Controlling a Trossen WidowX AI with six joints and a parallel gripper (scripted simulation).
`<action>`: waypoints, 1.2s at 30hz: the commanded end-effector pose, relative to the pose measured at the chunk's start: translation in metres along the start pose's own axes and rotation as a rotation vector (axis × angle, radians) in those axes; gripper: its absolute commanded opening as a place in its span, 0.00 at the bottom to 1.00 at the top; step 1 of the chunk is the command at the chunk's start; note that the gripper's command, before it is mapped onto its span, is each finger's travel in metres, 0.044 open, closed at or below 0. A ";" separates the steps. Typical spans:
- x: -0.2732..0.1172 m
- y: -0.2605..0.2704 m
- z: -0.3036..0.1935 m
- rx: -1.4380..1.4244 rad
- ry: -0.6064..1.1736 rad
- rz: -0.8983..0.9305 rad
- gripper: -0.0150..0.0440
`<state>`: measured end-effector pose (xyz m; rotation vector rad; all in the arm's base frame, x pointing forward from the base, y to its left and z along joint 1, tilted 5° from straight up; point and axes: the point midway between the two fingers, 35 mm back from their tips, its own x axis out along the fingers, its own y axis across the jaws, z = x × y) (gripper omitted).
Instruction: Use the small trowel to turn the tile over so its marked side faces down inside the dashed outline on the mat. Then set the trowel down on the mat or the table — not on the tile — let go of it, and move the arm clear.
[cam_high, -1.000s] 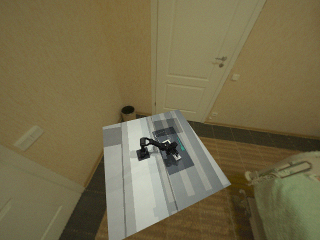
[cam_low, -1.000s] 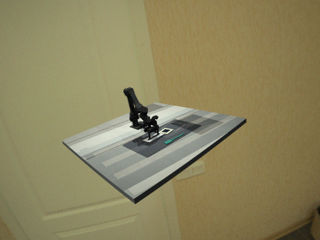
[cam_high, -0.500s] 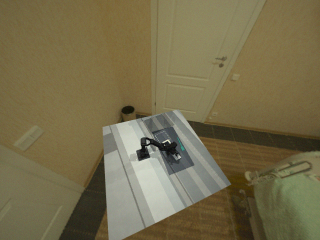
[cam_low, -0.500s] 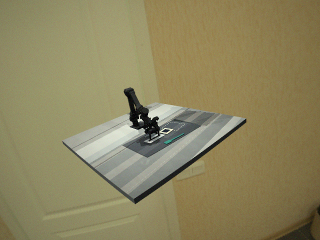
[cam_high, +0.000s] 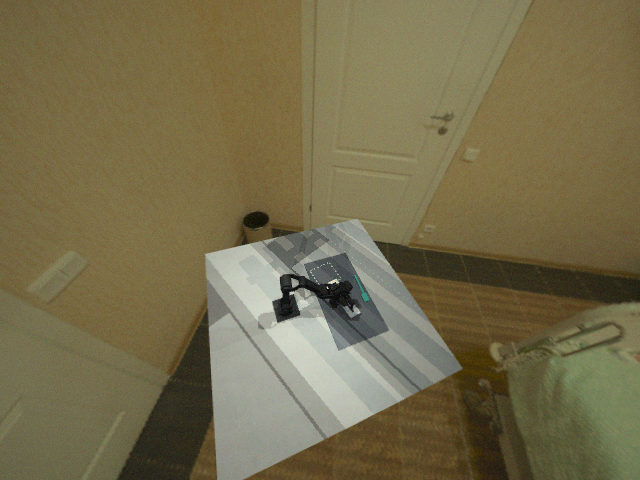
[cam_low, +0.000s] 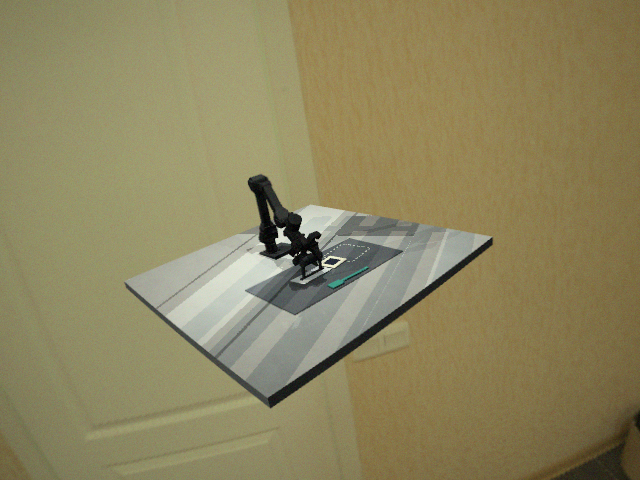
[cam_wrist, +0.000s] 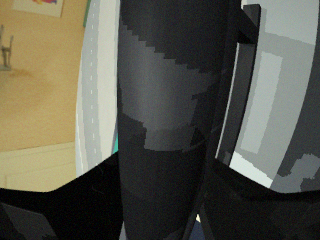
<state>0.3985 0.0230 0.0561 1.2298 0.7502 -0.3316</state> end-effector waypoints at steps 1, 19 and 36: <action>0.000 0.001 -0.012 -0.004 0.011 0.003 0.25; -0.004 0.004 -0.028 0.017 0.028 0.005 0.25; -0.030 0.036 -0.042 0.078 0.080 0.005 0.25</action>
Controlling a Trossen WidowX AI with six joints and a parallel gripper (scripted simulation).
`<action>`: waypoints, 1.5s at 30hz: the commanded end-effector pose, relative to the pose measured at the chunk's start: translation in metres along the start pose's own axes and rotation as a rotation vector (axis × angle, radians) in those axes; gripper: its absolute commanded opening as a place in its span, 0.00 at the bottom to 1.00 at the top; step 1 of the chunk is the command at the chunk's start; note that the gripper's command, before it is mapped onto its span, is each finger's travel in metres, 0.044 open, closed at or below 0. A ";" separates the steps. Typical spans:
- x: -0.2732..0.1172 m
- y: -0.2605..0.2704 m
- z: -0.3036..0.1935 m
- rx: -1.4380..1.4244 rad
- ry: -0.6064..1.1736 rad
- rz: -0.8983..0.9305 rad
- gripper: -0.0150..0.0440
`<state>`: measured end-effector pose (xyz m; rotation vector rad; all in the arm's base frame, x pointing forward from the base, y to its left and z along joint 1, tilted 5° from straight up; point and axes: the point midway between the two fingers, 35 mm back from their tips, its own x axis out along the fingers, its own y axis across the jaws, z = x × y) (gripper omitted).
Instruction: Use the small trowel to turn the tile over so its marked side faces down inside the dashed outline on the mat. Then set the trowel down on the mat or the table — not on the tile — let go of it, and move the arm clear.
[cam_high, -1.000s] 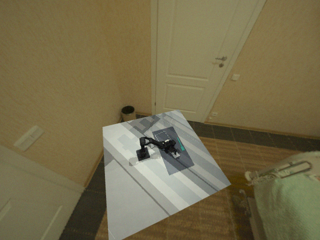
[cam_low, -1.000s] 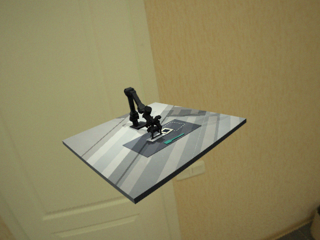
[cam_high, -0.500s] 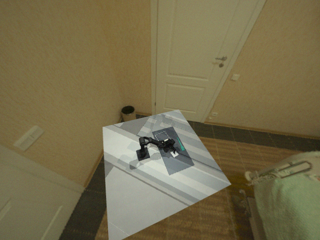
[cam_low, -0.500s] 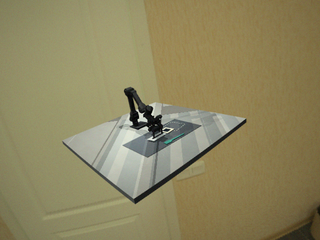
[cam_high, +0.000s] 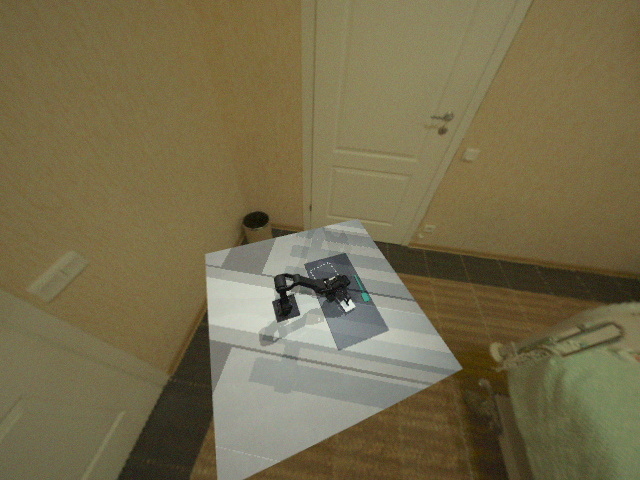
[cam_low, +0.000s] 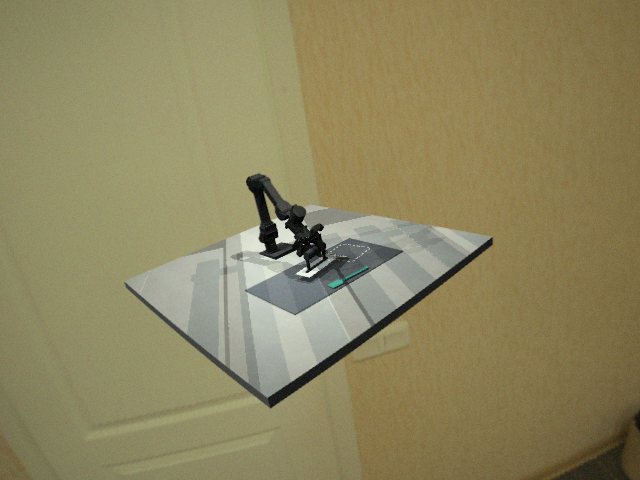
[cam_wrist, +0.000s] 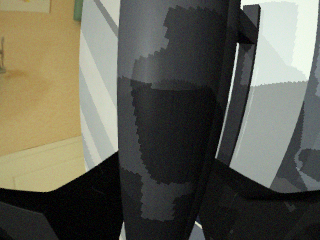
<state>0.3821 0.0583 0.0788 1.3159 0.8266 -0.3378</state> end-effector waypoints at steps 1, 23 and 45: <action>-0.010 0.018 -0.011 -0.003 0.003 0.030 0.25; -0.015 0.024 -0.074 0.002 0.007 0.030 0.25; -0.035 0.047 -0.014 -0.002 0.003 0.030 0.25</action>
